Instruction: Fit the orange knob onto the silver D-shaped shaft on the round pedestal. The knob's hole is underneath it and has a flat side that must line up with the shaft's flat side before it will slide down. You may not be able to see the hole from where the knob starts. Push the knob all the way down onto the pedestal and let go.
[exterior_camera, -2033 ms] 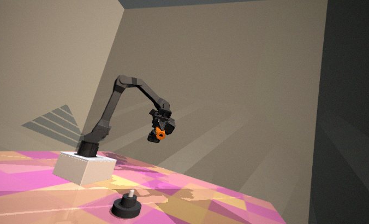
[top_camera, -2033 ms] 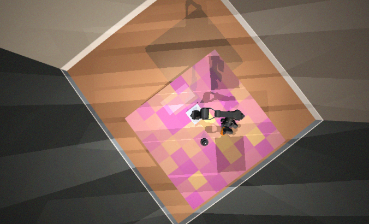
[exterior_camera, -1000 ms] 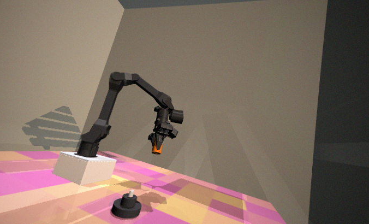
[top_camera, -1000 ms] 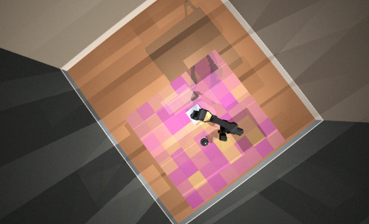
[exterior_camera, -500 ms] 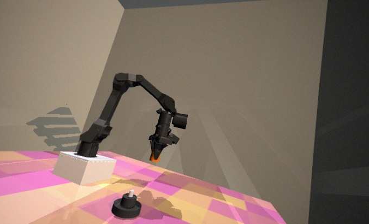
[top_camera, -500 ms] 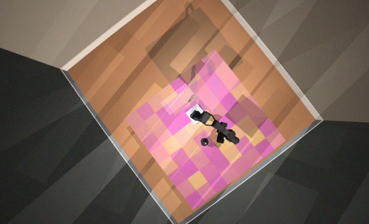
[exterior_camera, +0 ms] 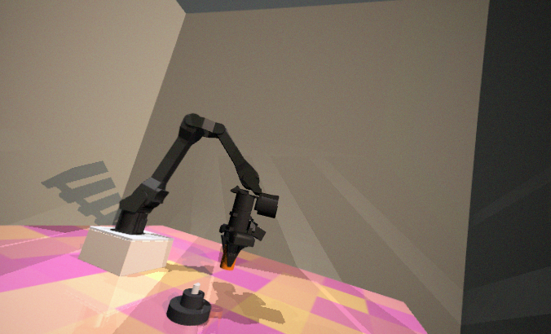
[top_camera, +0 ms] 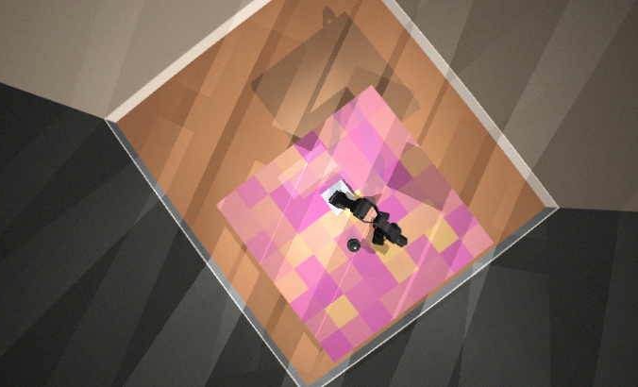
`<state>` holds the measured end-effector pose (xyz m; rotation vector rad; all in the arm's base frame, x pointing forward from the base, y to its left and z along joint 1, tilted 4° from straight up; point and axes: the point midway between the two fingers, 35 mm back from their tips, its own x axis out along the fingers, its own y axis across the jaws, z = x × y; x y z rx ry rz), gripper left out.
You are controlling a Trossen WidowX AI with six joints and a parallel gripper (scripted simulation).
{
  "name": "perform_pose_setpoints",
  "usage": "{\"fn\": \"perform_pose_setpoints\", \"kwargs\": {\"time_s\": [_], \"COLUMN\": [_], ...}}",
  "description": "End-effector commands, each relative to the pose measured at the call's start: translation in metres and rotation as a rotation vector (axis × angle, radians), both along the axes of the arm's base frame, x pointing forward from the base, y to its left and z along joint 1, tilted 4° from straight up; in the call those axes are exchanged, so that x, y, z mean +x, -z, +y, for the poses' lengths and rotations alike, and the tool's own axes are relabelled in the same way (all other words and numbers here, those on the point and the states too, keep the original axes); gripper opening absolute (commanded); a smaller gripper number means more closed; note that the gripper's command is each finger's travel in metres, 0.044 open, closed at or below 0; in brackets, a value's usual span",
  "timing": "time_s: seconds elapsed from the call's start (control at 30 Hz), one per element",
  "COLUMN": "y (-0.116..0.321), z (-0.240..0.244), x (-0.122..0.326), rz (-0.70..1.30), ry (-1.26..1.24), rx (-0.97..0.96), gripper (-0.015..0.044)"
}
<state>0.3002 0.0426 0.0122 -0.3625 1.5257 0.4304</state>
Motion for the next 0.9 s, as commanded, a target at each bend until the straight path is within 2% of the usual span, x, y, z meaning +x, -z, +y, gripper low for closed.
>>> {"fn": "perform_pose_setpoints", "kwargs": {"time_s": [0.0,0.27,0.47,0.77,0.87], "y": [0.018,0.053,0.056,0.054,0.054], "z": [0.002,0.002,0.0,0.0,0.0], "x": [0.001,0.0,-0.003,-0.003,-0.003], "rz": [-0.004,-0.001,-0.001,0.006,0.006], "ry": [-0.004,-0.004,-0.004,-0.002,-0.002], "rx": [0.01,0.015,0.016,0.01,0.01], "gripper": [0.0,0.0,0.0,0.0236,0.024]}}
